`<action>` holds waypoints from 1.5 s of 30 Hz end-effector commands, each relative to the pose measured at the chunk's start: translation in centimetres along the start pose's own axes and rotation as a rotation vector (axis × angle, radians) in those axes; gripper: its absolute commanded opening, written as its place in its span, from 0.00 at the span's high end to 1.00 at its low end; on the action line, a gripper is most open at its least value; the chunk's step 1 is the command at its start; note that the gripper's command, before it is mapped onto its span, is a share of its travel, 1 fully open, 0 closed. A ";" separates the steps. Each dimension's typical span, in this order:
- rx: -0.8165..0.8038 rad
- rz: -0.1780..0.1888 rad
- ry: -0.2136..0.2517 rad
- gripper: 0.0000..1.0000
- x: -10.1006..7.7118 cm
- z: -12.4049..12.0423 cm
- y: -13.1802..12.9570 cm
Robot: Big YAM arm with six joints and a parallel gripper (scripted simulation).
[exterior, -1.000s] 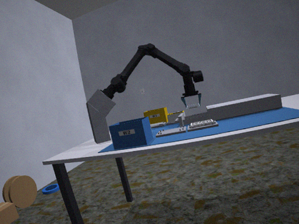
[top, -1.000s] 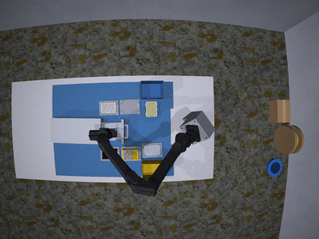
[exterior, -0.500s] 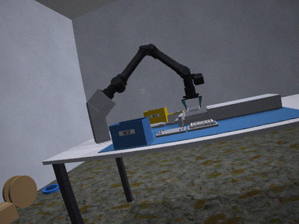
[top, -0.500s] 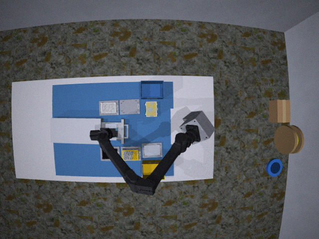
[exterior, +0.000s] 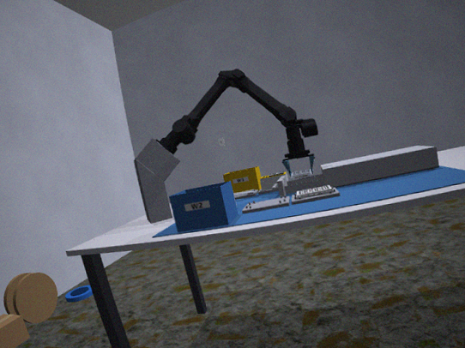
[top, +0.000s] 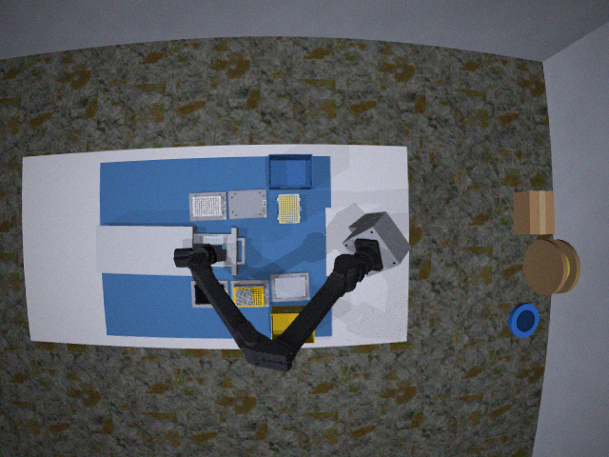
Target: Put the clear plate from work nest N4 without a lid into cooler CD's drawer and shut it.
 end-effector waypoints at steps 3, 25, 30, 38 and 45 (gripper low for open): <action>-0.018 -0.033 -0.003 1.00 0.5 0.6 -1.6; -0.027 -0.051 -0.002 1.00 2.1 1.1 -2.4; -0.019 -0.037 -0.004 1.00 3.5 0.7 -2.0; -0.022 -0.057 0.007 1.00 2.2 0.4 -2.5; -0.015 -0.036 0.005 1.00 2.5 0.2 -1.5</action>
Point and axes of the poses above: the point where the finger pads meet when closed, its own x axis out along the fingers, its own y axis across the jaws, z = x × y, the point moved 6 cm from there along -x, back along the fingers, and after that the axes turned 9 degrees about -x, right-handed, at the moved point
